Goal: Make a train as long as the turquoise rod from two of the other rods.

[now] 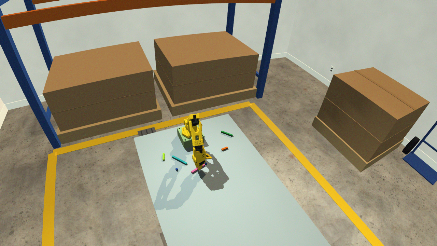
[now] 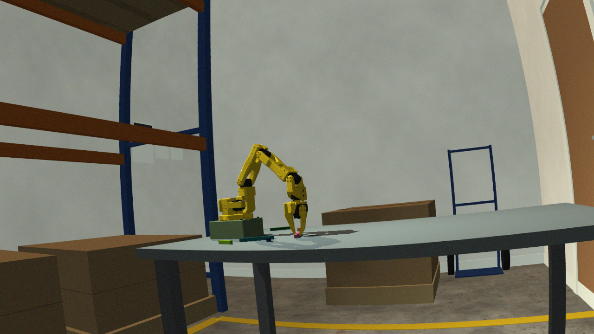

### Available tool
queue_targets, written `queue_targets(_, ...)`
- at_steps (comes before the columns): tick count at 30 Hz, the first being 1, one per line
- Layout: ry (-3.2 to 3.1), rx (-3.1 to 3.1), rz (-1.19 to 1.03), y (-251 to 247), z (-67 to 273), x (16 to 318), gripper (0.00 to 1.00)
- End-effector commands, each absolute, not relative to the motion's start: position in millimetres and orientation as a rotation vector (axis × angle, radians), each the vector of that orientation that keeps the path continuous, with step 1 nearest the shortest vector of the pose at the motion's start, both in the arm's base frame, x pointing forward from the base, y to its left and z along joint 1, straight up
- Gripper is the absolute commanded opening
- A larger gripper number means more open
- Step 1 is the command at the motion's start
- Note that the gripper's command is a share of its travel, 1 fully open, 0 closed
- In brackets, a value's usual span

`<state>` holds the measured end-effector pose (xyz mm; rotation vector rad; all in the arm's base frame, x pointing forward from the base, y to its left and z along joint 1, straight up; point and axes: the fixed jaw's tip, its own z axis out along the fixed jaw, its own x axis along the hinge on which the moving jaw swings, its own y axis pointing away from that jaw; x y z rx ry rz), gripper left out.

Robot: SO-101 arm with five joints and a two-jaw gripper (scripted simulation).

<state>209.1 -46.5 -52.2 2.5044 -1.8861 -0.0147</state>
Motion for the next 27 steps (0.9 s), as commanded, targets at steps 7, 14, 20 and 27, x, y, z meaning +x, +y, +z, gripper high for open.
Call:
queue_targets(7, -1.888, 2.507, -0.012, -43.9, -51.6, 208.3, 0.0)
queue_targets(14, -1.883, 2.511, -0.009, -41.1, -49.9, 208.2, 0.0)
queue_targets(20, -1.883, 2.511, -0.009, -41.1, -49.9, 208.2, 0.0)
queue_targets(27, -1.883, 2.511, -0.009, -41.1, -49.9, 208.2, 0.0)
